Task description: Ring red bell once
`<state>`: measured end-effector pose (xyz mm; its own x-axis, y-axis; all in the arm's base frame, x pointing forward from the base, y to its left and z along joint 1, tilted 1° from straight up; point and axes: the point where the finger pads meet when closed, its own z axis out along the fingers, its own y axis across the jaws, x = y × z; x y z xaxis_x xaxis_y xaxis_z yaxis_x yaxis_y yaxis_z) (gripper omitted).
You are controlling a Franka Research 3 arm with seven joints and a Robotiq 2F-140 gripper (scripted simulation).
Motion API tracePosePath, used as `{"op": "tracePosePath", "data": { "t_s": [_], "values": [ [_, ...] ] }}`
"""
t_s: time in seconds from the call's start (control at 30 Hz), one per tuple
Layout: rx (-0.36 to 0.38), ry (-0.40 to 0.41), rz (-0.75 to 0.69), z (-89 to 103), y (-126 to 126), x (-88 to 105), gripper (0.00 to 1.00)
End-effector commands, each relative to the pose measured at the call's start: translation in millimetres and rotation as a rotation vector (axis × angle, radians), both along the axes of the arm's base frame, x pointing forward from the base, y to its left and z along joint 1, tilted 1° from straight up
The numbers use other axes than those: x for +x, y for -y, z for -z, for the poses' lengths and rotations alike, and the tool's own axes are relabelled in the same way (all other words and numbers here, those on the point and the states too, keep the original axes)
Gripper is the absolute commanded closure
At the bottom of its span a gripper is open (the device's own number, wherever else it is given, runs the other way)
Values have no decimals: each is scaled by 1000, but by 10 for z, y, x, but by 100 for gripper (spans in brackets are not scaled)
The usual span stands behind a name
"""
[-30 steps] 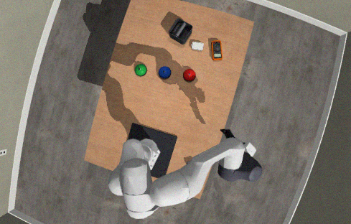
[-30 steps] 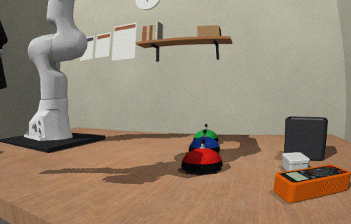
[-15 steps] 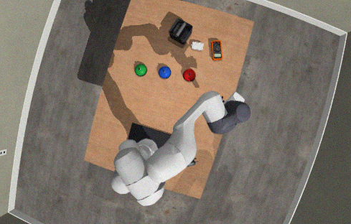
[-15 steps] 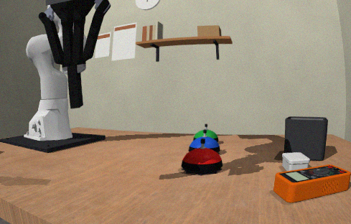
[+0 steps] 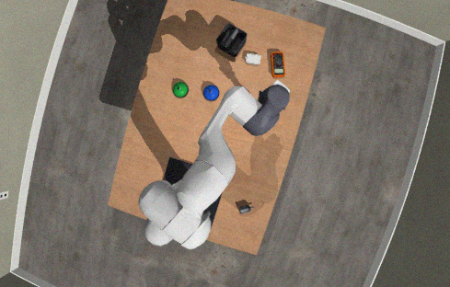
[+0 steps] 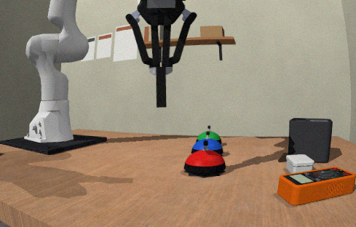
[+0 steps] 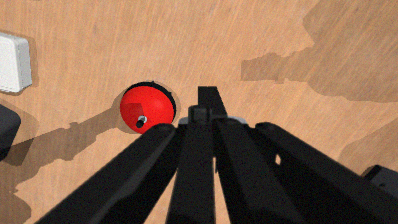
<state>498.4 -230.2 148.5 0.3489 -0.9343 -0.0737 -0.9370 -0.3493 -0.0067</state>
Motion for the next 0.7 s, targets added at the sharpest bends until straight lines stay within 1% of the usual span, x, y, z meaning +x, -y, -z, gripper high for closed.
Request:
{"op": "tracePosePath", "data": {
  "t_s": [0.0, 0.1, 0.13, 0.2, 0.37, 0.43, 0.47, 0.53, 0.57, 0.6, 0.67],
  "values": [
    [-50, -28, 185, 4, -160, 158, 90],
    [-72, -12, 196, -9, -602, 425, 90],
    [-76, -8, 198, -13, -701, 478, 90],
    [-80, -3, 201, -19, -823, 539, 90],
    [-83, 1, 203, -22, -904, 579, 90],
    [-83, 1, 203, -22, -904, 579, 90],
    [-83, 1, 203, -18, -824, 578, 90],
    [-83, 1, 203, -18, -824, 578, 90],
    [-83, 1, 203, -6, -896, 552, 90],
    [-83, 1, 203, 11, -935, 566, 90],
    [-83, 1, 203, 60, -923, 570, 90]
  ]
}}
